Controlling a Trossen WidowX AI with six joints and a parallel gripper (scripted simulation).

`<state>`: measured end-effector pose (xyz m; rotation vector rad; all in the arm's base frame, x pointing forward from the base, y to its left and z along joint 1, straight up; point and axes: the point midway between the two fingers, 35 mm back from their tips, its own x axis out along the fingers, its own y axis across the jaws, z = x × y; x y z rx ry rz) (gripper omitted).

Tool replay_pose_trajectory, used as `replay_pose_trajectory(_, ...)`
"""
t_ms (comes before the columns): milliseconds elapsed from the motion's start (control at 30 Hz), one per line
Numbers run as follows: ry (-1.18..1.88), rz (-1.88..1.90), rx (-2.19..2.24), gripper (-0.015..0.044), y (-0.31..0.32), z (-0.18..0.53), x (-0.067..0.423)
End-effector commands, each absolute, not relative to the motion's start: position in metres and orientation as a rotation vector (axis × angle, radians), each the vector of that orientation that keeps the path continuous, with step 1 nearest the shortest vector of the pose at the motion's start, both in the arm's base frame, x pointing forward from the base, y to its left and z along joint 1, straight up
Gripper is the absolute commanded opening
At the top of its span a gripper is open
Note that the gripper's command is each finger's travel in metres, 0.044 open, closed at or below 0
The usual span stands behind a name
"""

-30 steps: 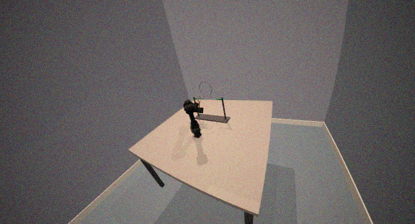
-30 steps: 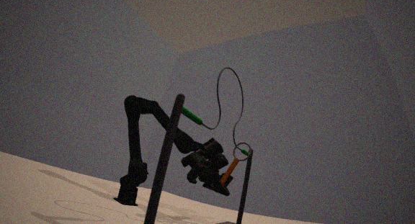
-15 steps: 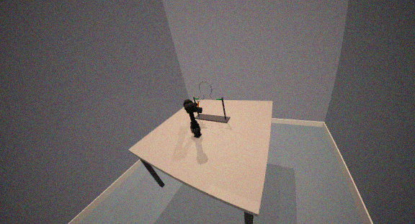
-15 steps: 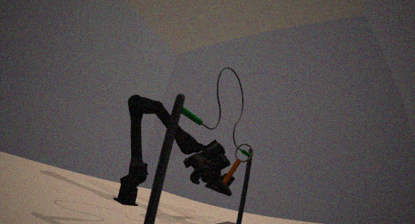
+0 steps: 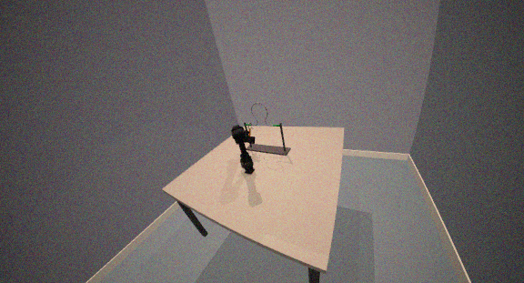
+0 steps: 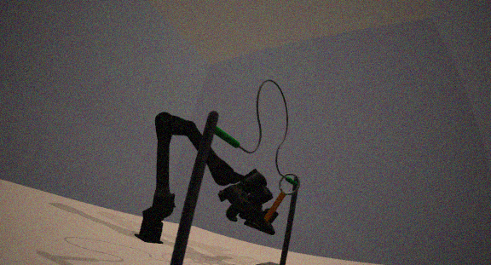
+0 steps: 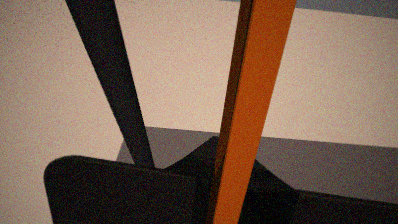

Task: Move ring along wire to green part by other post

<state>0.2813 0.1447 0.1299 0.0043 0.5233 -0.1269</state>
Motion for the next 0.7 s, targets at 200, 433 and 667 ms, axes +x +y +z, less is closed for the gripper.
replay_pose_trajectory(200, 0.521, -0.134, 0.005, -0.015, 0.144, 0.1205, 0.2815)
replay_pose_trajectory(433, 0.521, -0.134, 0.005, -0.015, 0.144, 0.1205, 0.2815)
replay_pose_trajectory(667, 0.521, -0.134, 0.005, -0.015, 0.144, 0.1205, 0.2815)
